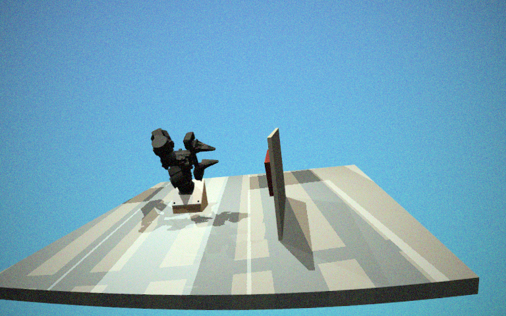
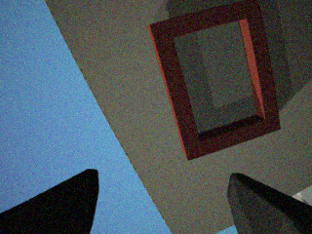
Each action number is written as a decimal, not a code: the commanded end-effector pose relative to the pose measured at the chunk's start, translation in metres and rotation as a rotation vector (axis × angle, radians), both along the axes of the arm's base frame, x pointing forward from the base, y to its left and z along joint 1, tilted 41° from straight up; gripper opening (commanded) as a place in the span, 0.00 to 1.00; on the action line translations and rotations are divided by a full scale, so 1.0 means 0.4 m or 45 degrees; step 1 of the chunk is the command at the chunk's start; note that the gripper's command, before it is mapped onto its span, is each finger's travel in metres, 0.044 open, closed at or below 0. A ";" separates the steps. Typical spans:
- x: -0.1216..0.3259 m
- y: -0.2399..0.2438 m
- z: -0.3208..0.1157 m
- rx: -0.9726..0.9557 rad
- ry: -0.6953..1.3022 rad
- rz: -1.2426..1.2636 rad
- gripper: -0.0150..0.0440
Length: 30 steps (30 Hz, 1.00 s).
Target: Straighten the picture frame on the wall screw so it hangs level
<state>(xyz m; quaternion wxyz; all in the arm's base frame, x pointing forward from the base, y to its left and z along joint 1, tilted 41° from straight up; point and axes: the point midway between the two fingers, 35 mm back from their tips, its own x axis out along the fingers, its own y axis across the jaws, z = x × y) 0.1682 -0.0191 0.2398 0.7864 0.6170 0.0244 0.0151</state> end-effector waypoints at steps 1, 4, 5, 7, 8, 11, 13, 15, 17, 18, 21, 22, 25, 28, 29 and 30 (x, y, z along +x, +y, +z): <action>-0.001 0.002 0.000 -0.007 0.000 0.006 0.69; -0.001 0.002 0.000 -0.007 0.000 0.006 0.69; -0.001 0.002 0.000 -0.007 0.000 0.006 0.69; -0.001 0.002 0.000 -0.007 0.000 0.006 0.69; -0.001 0.002 0.000 -0.007 0.000 0.006 0.69; -0.001 0.002 0.000 -0.007 0.000 0.006 0.69; -0.001 0.002 0.000 -0.007 0.000 0.006 0.69; 0.008 -0.007 -0.002 -0.021 -0.002 0.000 0.69; 0.032 -0.023 -0.010 -0.080 -0.009 0.001 0.69; 0.046 -0.030 -0.015 -0.112 -0.014 0.001 0.69; 0.090 -0.040 -0.032 -0.205 -0.031 0.000 0.69; 0.105 -0.040 -0.039 -0.235 -0.037 0.000 0.69; 0.146 -0.031 -0.061 -0.322 -0.058 -0.002 0.69; 0.179 -0.012 -0.083 -0.398 -0.079 -0.005 0.69; 0.184 -0.008 -0.087 -0.411 -0.083 -0.006 0.69; 0.185 -0.006 -0.088 -0.416 -0.084 -0.006 0.69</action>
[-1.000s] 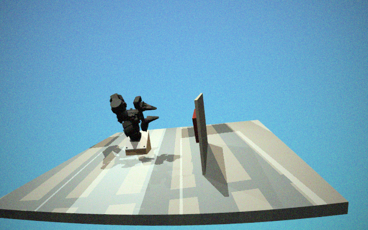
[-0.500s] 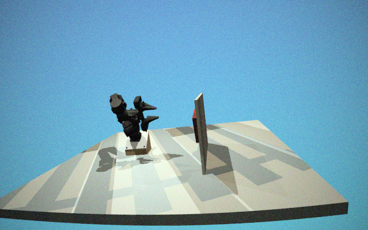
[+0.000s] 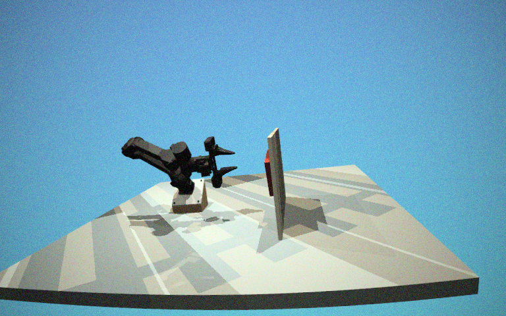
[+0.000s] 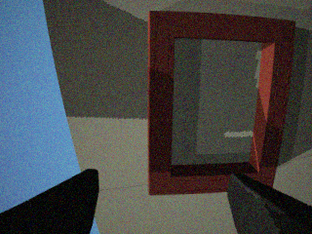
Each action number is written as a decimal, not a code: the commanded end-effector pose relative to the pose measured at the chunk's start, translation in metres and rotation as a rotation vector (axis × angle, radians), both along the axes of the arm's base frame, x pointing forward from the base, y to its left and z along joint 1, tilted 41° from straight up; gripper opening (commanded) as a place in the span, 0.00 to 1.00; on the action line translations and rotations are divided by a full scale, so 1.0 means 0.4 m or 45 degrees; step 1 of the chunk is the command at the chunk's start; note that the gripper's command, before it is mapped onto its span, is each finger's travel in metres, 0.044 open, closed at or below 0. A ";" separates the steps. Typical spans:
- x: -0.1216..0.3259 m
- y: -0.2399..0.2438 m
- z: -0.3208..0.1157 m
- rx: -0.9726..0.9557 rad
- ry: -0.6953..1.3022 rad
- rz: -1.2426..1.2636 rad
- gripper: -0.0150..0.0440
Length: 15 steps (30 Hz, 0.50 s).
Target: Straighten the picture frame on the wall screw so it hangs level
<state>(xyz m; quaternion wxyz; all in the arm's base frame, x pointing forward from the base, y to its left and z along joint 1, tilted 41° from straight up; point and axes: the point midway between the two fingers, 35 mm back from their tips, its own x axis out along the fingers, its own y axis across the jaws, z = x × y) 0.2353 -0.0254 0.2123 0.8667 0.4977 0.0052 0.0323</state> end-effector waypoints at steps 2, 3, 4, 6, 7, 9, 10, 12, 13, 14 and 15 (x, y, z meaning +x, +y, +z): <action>0.018 0.009 -0.019 -0.051 -0.011 -0.015 0.69; 0.018 0.009 -0.019 -0.051 -0.011 -0.015 0.69; 0.017 0.008 -0.019 -0.051 -0.011 -0.015 0.69; 0.017 0.007 -0.018 -0.051 -0.011 -0.015 0.69; 0.017 0.007 -0.018 -0.051 -0.011 -0.015 0.69; 0.017 0.007 -0.018 -0.051 -0.011 -0.015 0.69; 0.017 0.007 -0.018 -0.051 -0.011 -0.015 0.69; 0.017 0.007 -0.018 -0.051 -0.011 -0.015 0.69; 0.017 0.007 -0.018 -0.051 -0.011 -0.015 0.69; 0.019 0.007 -0.017 -0.051 -0.011 -0.015 0.69; 0.023 0.007 -0.015 -0.051 -0.011 -0.015 0.69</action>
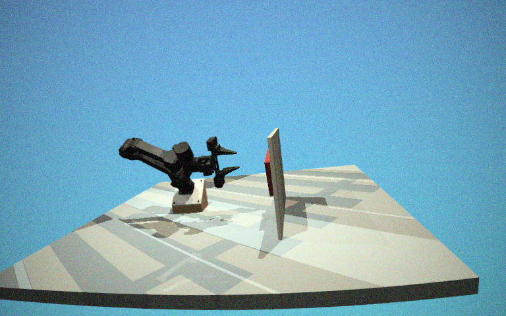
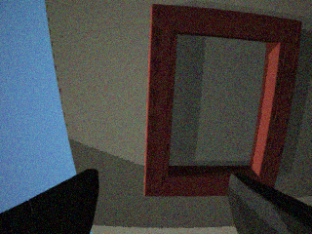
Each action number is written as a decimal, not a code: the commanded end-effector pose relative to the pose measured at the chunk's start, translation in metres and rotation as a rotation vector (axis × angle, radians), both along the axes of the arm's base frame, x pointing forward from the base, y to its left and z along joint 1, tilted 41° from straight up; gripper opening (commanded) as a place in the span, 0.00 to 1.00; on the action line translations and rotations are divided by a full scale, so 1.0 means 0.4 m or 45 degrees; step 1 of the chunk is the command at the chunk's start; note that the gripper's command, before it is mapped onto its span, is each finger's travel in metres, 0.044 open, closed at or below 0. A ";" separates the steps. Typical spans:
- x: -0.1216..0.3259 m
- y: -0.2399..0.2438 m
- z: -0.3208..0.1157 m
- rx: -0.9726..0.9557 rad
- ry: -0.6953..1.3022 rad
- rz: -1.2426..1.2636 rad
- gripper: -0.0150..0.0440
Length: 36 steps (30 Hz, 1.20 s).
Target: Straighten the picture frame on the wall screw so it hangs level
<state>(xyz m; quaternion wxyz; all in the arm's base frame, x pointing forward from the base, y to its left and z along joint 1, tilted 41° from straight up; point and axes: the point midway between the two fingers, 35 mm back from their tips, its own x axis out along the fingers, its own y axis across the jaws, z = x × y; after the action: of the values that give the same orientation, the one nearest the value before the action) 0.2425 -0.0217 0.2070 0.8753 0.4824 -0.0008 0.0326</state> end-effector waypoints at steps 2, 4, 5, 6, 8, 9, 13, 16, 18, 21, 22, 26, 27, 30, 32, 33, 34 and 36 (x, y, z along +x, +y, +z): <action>0.019 -0.003 0.003 -0.006 0.003 -0.007 0.69; 0.041 -0.004 0.009 -0.006 0.003 -0.007 0.69; 0.054 -0.004 0.012 -0.006 0.002 -0.007 0.69; 0.069 -0.004 0.014 -0.006 0.002 -0.007 0.69; 0.098 -0.004 0.017 -0.006 0.001 -0.007 0.69; 0.114 -0.003 0.016 -0.005 0.001 -0.007 0.69; 0.176 0.004 0.008 -0.005 -0.001 -0.007 0.69; 0.200 0.008 0.001 -0.004 -0.001 -0.007 0.69; 0.200 0.008 0.001 -0.004 -0.001 -0.007 0.69; 0.200 0.008 0.001 -0.004 -0.001 -0.007 0.69; 0.200 0.008 0.001 -0.004 -0.001 -0.007 0.69; 0.200 0.008 0.001 -0.004 -0.001 -0.007 0.69; 0.200 0.008 0.001 -0.004 -0.001 -0.007 0.69; 0.201 0.008 0.001 -0.004 -0.001 -0.007 0.69; 0.204 0.008 0.001 -0.004 -0.002 -0.007 0.69; 0.206 0.008 0.002 -0.004 -0.002 -0.007 0.69; 0.209 0.008 0.002 -0.004 -0.002 -0.007 0.69; 0.216 0.008 0.003 -0.004 -0.002 -0.007 0.69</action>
<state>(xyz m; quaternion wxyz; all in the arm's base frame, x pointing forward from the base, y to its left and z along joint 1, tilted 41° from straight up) 0.3249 -0.0174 0.2062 0.8746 0.4838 0.0005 0.0320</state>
